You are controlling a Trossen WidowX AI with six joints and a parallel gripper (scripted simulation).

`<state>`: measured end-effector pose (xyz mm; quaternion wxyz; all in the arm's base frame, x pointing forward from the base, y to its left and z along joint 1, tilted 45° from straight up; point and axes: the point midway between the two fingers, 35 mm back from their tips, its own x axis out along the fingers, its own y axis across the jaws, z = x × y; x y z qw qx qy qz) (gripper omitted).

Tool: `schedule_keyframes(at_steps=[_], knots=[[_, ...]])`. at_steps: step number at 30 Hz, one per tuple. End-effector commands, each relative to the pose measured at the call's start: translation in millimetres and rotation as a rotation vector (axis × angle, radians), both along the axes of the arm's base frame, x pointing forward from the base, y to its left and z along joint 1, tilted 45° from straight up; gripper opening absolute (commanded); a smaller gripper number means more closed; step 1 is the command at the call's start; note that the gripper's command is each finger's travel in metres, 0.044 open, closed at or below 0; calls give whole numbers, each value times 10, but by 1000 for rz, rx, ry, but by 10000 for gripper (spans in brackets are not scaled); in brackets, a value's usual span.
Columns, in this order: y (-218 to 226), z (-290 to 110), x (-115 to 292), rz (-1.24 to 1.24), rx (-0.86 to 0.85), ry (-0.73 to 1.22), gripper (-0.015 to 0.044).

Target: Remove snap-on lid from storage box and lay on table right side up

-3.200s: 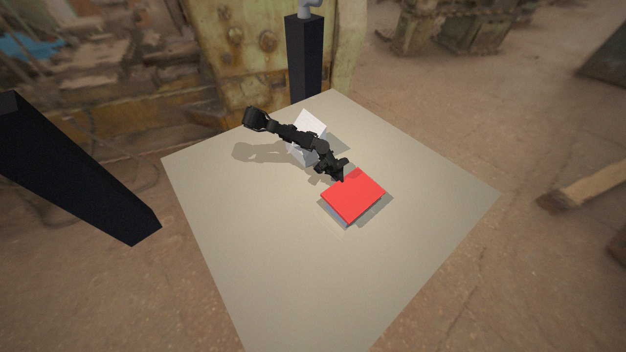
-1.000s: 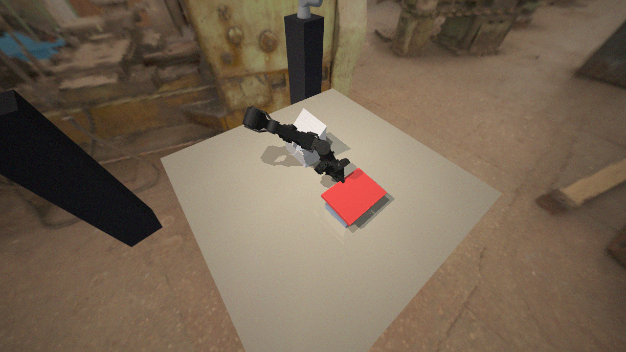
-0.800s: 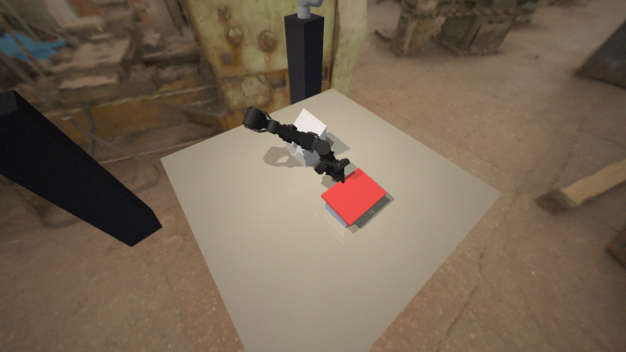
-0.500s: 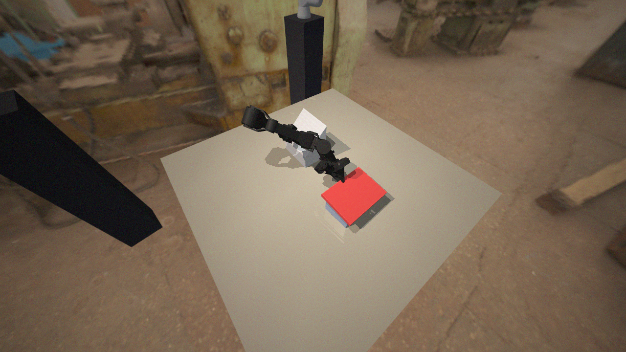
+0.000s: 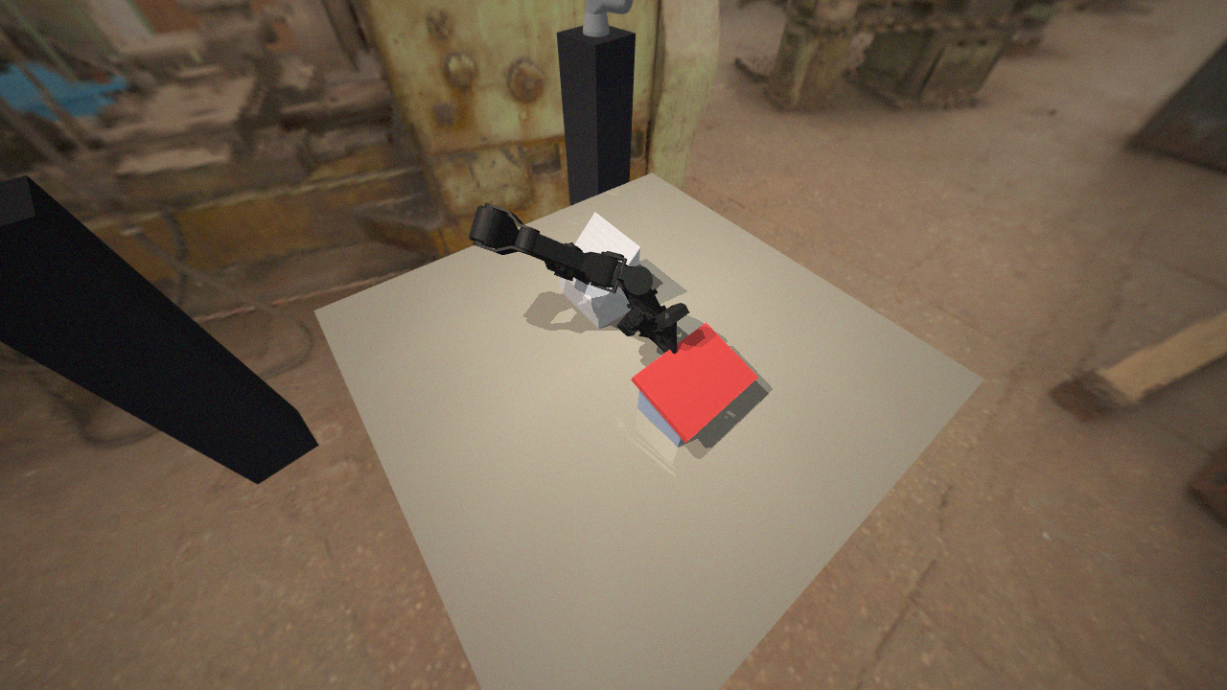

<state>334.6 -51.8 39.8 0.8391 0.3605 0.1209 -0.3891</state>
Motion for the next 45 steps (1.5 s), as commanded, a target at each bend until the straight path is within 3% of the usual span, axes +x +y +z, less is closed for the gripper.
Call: schedule_keyframes(at_steps=[1, 45], knots=[[53, 73, 42, 3, 2, -12, 0], [429, 473, 288, 3, 4, -13, 0]])
